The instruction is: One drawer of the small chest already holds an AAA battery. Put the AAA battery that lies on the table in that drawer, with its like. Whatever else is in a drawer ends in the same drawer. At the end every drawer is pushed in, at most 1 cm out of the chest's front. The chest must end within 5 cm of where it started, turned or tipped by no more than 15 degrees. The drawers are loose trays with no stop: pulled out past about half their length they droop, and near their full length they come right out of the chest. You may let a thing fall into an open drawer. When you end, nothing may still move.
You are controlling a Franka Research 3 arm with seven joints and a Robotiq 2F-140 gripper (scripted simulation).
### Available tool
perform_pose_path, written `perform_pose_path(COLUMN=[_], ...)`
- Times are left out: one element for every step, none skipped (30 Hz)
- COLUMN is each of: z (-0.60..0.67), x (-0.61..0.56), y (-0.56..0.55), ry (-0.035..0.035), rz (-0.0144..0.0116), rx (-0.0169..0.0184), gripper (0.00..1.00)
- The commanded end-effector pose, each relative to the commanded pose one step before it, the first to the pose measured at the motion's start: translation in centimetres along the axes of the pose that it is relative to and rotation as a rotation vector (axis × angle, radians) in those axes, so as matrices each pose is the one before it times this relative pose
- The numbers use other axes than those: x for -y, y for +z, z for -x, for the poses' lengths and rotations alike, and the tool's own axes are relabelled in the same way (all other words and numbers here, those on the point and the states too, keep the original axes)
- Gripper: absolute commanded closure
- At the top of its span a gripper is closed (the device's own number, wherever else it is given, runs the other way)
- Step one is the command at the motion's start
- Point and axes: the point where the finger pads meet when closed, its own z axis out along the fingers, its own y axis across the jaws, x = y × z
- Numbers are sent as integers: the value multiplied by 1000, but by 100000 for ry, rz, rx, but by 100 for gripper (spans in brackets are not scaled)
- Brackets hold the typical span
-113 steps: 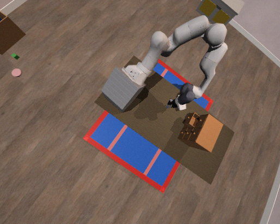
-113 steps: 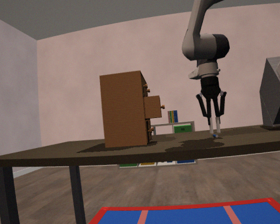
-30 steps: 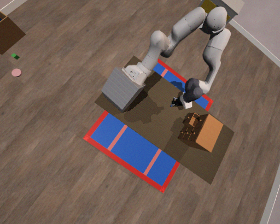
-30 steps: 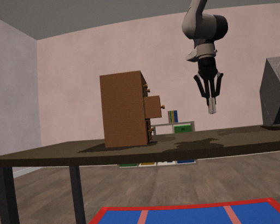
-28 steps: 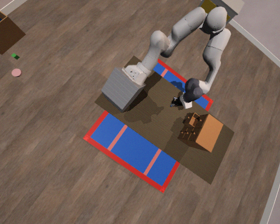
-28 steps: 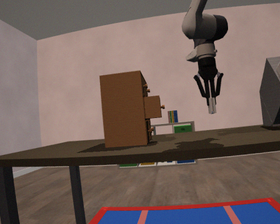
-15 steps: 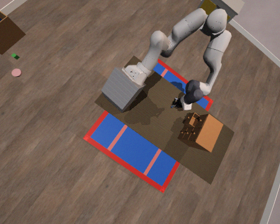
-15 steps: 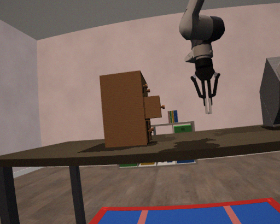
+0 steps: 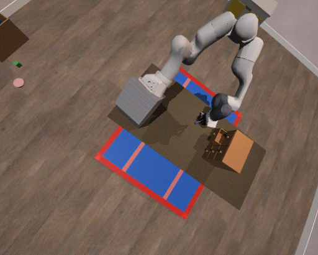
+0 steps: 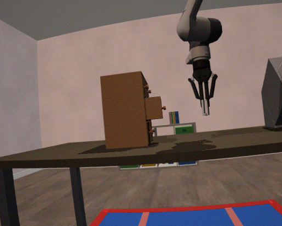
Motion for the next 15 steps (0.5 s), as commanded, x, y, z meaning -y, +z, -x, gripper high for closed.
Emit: perform_pose_path(z=[107, 0, -11, 0, 0, 0, 0, 0, 0, 56, 0, 0, 0, 0, 0], x=[105, 0, 801, 0, 0, 0, 0, 0, 0, 813, 0, 0, 0, 0, 0], y=[47, 0, -2, 0, 0, 0, 0, 0, 0, -2, 0, 0, 0, 0, 0], ry=[15629, 0, 12870, 0, 0, 0, 0, 0, 0, 13095, 0, 0, 0, 0, 0], rz=[2081, 0, 8, 0, 0, 0, 0, 0, 0, -6, 0, 0, 0, 0, 0], rx=[-1129, 0, 68, 0, 0, 0, 0, 0, 0, 4, 0, 0, 0, 0, 0], gripper=[97, 97, 97, 97, 97, 97, 97, 97, 97, 97, 97, 97, 97, 97, 97])
